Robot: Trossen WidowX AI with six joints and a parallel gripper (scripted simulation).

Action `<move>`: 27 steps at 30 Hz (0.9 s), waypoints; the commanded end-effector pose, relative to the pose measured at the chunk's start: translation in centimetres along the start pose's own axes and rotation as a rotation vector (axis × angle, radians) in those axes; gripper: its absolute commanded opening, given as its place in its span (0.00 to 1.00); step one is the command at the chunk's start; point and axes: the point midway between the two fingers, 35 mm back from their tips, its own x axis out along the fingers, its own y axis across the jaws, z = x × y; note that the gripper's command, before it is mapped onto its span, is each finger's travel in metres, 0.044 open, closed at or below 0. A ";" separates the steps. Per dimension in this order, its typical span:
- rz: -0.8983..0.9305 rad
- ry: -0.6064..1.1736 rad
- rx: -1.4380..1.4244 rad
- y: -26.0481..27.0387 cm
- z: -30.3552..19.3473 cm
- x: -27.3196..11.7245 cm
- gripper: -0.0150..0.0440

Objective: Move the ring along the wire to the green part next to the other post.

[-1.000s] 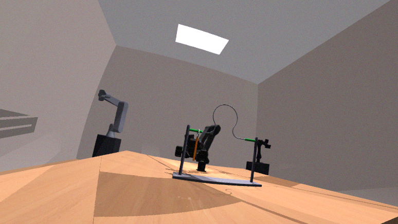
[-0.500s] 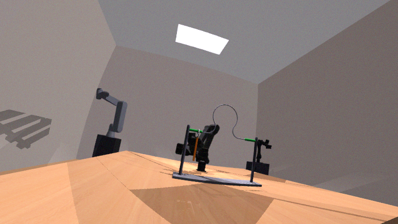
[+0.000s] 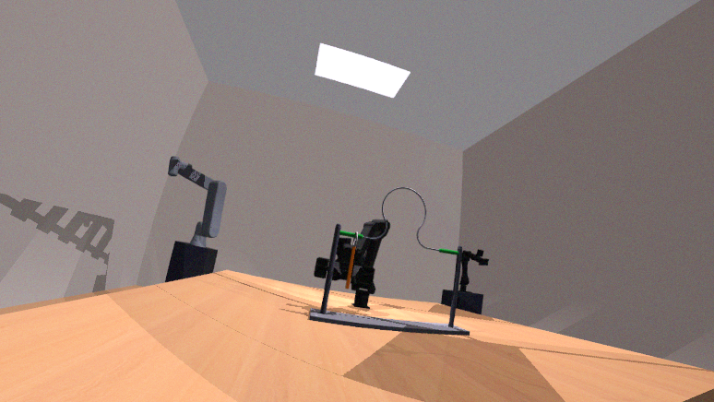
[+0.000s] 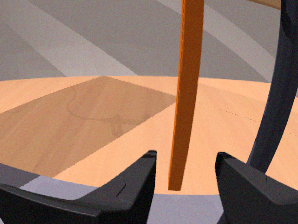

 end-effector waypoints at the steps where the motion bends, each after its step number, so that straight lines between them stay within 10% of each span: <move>1: -0.004 0.007 0.010 -0.1 -0.2 0.8 0.53; 27: -0.004 0.001 0.012 0.3 -0.5 4.8 0.53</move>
